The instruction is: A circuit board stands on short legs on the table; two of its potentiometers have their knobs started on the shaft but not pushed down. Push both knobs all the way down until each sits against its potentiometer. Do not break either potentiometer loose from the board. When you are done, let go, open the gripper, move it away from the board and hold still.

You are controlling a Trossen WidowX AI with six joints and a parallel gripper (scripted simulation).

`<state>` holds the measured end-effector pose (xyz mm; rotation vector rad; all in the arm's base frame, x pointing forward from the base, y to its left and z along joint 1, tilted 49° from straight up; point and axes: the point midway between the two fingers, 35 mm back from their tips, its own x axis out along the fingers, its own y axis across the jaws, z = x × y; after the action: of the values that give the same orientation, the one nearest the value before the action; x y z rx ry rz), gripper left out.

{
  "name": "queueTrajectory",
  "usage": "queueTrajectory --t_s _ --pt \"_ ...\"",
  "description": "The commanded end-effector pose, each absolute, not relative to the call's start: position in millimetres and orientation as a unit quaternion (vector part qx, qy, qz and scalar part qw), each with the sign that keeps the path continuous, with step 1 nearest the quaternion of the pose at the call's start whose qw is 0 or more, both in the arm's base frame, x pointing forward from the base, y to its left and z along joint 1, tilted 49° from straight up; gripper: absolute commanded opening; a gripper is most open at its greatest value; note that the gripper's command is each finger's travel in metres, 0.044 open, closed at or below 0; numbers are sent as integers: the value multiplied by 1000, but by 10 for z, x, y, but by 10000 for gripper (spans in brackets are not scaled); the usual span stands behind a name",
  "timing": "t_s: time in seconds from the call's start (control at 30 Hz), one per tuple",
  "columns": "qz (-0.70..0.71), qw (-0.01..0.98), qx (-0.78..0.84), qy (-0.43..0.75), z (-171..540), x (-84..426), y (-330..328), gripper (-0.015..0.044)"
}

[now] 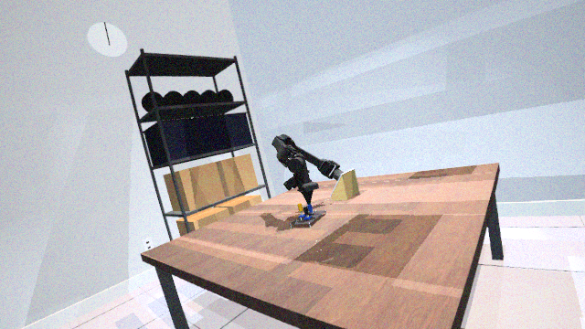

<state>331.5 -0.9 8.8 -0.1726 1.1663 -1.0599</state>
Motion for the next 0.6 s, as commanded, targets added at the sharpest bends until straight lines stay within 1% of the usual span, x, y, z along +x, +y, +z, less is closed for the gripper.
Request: queueTrajectory --t_s 0.0,0.13,0.4,0.57 --pt "-477 702 -76 524 123 3316 41 0" --pt "-477 702 -76 524 164 3314 86 0" --pt "-476 702 -80 524 135 3314 56 210" --pt "-462 720 -42 516 208 3419 155 79"
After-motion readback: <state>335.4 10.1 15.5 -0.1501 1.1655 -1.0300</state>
